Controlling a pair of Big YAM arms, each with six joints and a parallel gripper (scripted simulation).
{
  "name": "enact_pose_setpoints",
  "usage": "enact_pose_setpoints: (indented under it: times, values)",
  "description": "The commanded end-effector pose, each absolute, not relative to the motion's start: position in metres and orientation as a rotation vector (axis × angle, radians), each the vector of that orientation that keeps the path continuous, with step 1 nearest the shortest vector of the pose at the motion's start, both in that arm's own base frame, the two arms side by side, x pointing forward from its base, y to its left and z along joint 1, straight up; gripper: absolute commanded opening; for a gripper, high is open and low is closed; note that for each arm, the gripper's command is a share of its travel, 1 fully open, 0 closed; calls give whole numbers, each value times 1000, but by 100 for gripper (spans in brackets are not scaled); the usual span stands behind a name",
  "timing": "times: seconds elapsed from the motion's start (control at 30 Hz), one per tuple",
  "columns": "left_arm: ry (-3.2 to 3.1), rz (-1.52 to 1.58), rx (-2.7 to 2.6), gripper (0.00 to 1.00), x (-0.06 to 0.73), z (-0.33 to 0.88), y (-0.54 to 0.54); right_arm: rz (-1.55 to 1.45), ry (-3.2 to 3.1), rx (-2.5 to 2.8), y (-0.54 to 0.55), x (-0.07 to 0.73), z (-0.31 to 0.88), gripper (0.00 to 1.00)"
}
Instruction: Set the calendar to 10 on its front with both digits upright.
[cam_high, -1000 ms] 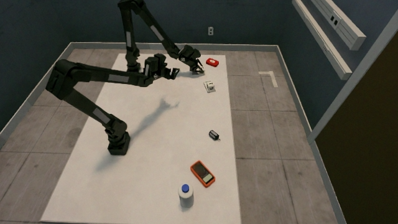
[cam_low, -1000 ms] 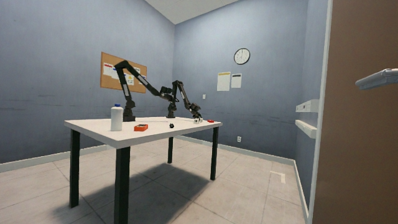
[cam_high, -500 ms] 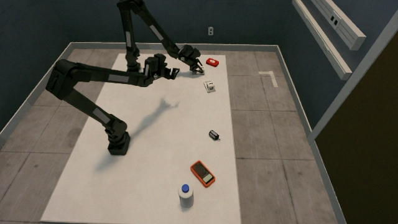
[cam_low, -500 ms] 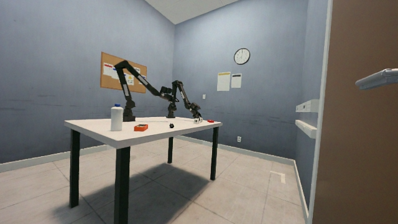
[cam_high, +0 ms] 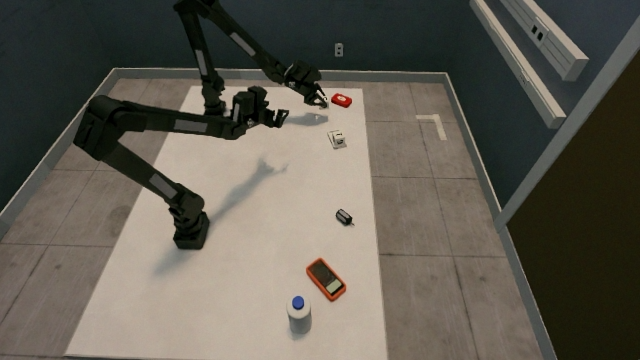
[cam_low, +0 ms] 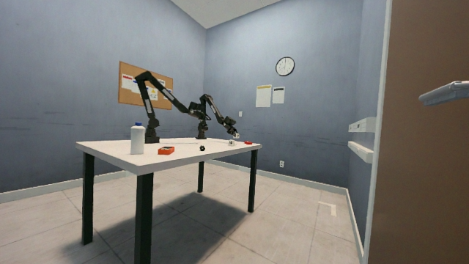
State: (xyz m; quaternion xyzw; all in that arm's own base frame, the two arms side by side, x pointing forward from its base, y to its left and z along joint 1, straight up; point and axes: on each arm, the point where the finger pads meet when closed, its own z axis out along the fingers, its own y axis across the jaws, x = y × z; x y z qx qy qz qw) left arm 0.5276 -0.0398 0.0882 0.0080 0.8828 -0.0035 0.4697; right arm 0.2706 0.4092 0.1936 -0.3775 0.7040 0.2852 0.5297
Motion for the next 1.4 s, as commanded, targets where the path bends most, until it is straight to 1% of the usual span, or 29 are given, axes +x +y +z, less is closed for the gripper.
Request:
enact_pose_setpoints:
  times: [0.0,0.33,0.63,0.93,1.13,1.2,1.37]
  values:
    - [2183,5,19,40,528,58,-31,684,1673,-902,412,271,197,100]
    - [2183,6,29,40,531,33,-28,684,1673,-902,412,271,197,100]
    - [2171,-51,-81,40,547,57,-26,684,1673,-902,412,271,197,100]
    - [2328,-351,-539,40,587,61,-26,684,1673,-902,412,271,197,100]
    - [2404,-515,-811,40,598,63,-27,684,1673,-902,412,271,197,100]
    - [2404,-515,-811,40,598,63,-27,684,1673,-902,412,271,197,100]
    - [2460,-649,-1135,40,600,60,-28,684,1673,-902,412,271,197,100]
